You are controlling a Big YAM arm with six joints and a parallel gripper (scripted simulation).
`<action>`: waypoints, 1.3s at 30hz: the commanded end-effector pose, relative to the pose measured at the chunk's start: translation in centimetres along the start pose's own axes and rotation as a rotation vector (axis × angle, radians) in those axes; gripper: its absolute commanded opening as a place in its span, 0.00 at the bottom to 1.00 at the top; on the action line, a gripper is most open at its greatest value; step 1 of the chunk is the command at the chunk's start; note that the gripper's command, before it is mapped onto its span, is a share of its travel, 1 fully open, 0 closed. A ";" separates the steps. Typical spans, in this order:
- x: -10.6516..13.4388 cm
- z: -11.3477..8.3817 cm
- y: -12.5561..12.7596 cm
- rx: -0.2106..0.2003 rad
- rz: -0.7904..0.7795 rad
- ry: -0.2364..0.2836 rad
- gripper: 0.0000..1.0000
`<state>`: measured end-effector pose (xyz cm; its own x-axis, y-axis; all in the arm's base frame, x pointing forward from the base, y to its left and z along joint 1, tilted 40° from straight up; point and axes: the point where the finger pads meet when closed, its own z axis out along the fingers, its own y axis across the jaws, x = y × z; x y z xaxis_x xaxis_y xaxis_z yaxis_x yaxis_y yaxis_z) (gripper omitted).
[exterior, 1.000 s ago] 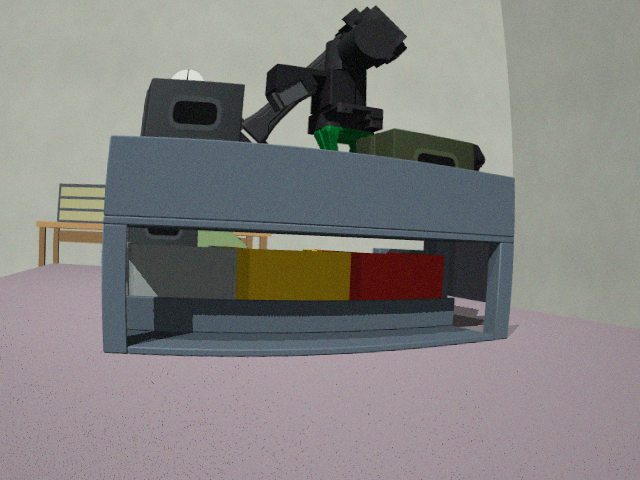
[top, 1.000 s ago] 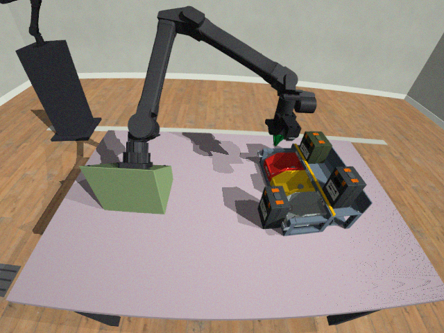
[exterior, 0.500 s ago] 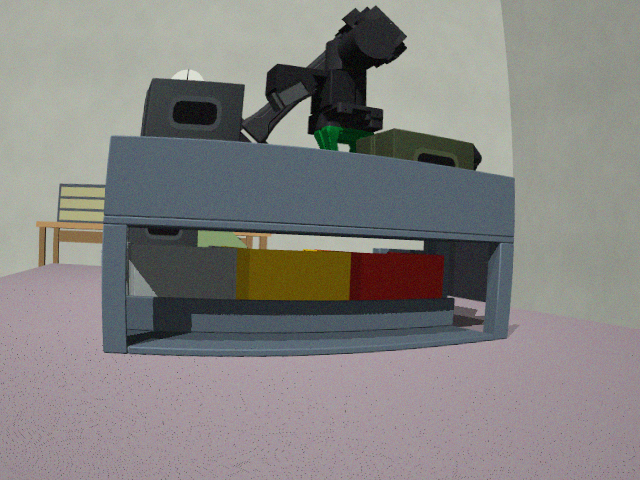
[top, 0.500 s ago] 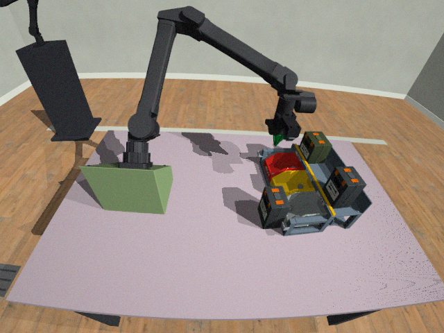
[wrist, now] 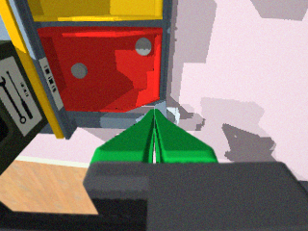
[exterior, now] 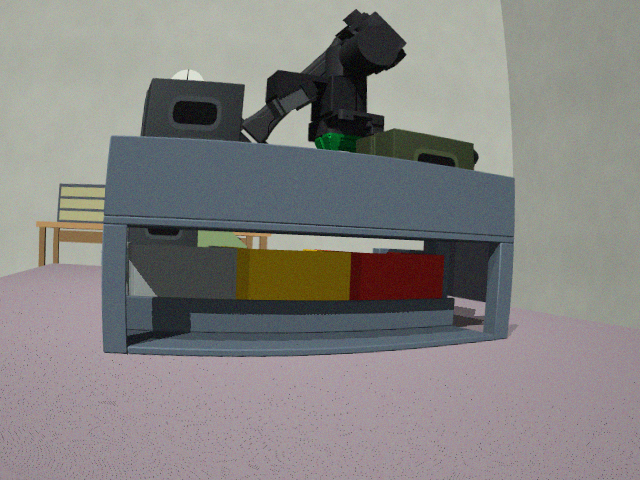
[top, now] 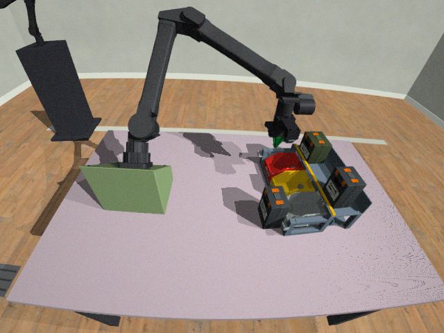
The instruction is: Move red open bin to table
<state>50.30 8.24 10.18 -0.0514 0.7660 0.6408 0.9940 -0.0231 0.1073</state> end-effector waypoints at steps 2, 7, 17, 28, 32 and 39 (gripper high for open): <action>-0.1 4.2 -0.5 0.034 0.025 0.005 0.00; -1.1 2.4 1.1 -0.011 0.036 0.001 0.90; 0.0 2.3 0.8 -0.006 0.020 0.003 0.90; 0.0 2.4 0.8 -0.006 0.019 0.003 0.90; 0.0 2.4 0.8 -0.006 0.019 0.003 0.90; 0.0 2.4 0.8 -0.006 0.019 0.003 0.90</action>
<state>50.19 10.18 7.46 -0.0323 0.7632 0.6453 0.9968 -0.0226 0.0766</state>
